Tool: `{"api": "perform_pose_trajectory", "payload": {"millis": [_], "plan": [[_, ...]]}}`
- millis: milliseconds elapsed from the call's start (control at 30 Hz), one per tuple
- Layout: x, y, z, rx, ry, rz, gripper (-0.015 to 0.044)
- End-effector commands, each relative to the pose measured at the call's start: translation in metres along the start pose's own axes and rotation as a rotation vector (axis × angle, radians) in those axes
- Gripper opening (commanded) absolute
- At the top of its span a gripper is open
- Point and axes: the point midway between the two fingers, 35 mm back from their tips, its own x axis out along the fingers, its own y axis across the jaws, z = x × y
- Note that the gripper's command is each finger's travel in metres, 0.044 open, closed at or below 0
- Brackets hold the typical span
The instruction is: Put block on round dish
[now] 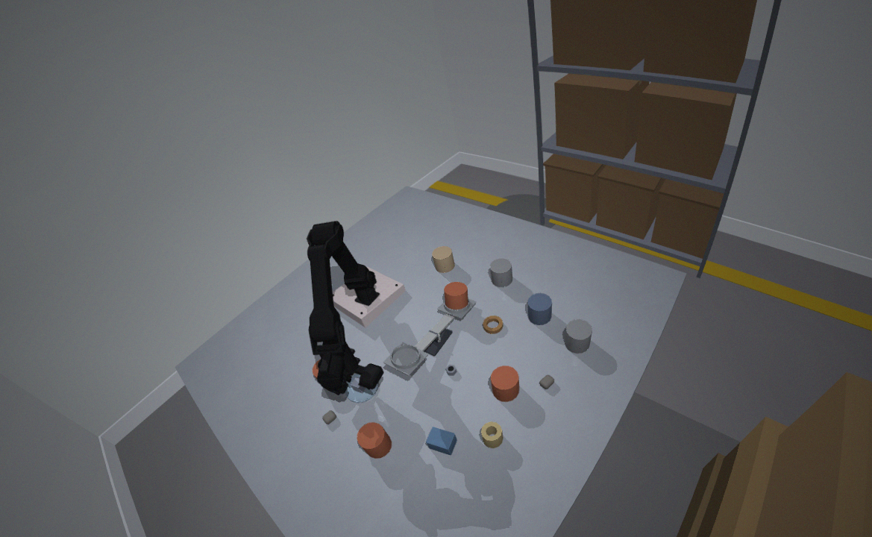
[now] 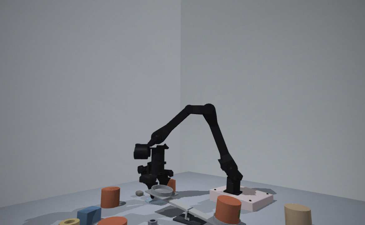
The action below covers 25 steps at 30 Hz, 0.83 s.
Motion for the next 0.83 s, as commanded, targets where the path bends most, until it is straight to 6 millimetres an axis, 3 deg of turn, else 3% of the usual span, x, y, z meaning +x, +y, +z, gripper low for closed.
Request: {"api": "perform_pose_trajectory", "payload": {"millis": [0, 33, 300, 400, 567, 700, 800], "plan": [[-0.001, 0.001, 0.001, -0.003, -0.005, 0.001, 0.042], [-0.002, 0.002, 0.002, -0.011, -0.014, 0.003, 0.044], [-0.028, 0.003, 0.003, -0.016, -0.016, 0.002, 0.044], [-0.054, 0.0, 0.0, -0.004, 0.0, -0.004, 0.044], [-0.059, -0.001, -0.001, -0.003, 0.003, -0.004, 0.044], [-0.097, -0.001, -0.004, -0.001, 0.007, -0.004, 0.044], [-0.099, -0.001, -0.004, -0.001, 0.007, -0.004, 0.044]]}}
